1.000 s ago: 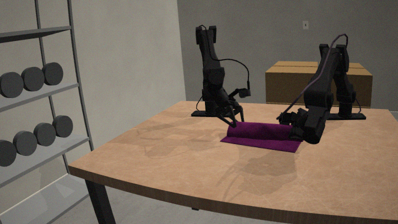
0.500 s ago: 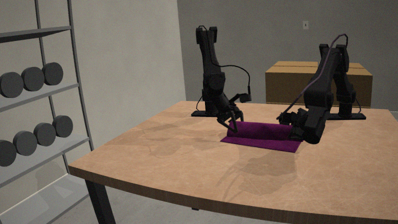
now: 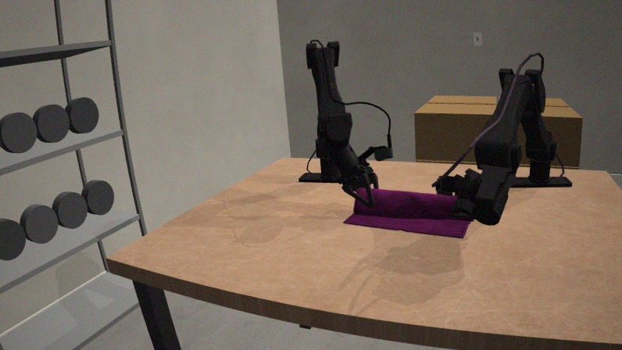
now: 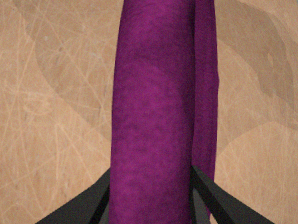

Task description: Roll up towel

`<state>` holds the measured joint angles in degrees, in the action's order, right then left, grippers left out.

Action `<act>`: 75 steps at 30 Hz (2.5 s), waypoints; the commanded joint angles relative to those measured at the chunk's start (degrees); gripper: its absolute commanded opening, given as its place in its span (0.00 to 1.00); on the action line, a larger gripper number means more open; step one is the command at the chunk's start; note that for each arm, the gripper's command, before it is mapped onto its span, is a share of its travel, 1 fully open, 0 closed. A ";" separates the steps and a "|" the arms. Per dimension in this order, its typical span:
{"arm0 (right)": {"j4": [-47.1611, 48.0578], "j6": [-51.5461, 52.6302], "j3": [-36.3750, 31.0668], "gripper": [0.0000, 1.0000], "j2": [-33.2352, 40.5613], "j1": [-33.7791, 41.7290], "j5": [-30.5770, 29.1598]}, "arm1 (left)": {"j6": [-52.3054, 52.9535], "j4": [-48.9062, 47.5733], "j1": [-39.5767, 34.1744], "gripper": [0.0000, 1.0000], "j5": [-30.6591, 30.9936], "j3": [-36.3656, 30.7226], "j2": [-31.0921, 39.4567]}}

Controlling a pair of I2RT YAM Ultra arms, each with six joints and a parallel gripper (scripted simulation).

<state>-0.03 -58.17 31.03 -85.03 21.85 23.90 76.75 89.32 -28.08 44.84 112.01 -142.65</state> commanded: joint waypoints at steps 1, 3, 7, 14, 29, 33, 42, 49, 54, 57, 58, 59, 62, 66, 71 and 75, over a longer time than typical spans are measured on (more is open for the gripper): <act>0.73 0.17 1.69 0.48 -0.78 0.33 0.78 | 0.94 0.68 0.19 0.36 0.29 1.22 -0.68; 0.73 0.17 1.69 0.46 -0.78 0.33 0.78 | 0.94 0.68 0.19 0.36 0.29 1.22 -0.68; 0.73 0.17 1.69 0.41 -0.78 0.33 0.78 | 0.94 0.68 0.19 0.36 0.29 1.22 -0.68; 0.74 0.18 1.69 0.38 -0.79 0.33 0.78 | 0.94 0.68 0.19 0.36 0.29 1.22 -0.68; 0.75 0.18 1.70 0.36 -0.80 0.33 0.78 | 0.51 0.68 0.20 0.59 0.34 0.86 0.31; 0.76 0.18 1.70 0.36 -0.80 0.33 0.78 | 0.32 0.68 0.21 0.66 0.37 0.71 0.74; 0.07 0.25 2.12 0.36 -0.98 0.18 1.09 | -0.16 0.68 0.73 0.85 0.30 0.56 1.98; -4.71 0.85 5.11 0.36 -2.35 -0.84 3.23 | -0.81 0.68 3.53 0.85 -0.40 1.41 4.53; -10.04 1.29 8.56 0.36 -4.15 -1.95 5.59 | -1.29 0.68 5.62 0.85 -0.82 2.37 6.33; -14.65 1.64 11.62 0.36 -5.94 -2.89 7.64 | -1.56 0.68 6.63 0.85 -0.97 3.05 7.06; -16.29 1.74 12.74 0.36 -6.63 -3.22 8.37 | -1.61 0.68 6.80 0.85 -0.98 3.21 7.15; -17.99 1.83 13.90 0.36 -7.37 -3.56 9.11 | -1.64 0.68 6.87 0.85 -0.97 3.31 7.16; -23.30 1.98 17.62 0.36 -9.89 -4.58 11.41 | -1.11 0.68 6.64 0.86 -1.17 3.42 7.19; -28.92 1.93 21.61 0.36 -12.83 -5.59 13.76 | 0.47 0.68 5.99 0.87 -1.81 3.40 7.43; -37.37 1.00 27.67 0.36 -17.69 -6.93 16.90 | 3.87 0.68 4.63 0.89 -3.17 3.33 7.94; -45.12 0.26 33.26 0.36 -22.35 -8.05 19.68 | 4.11 -8.26 3.10 0.91 -4.25 -5.57 14.47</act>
<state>-36.91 -57.04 60.31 -104.90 14.79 39.09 79.09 86.76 -23.55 41.06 110.19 -134.98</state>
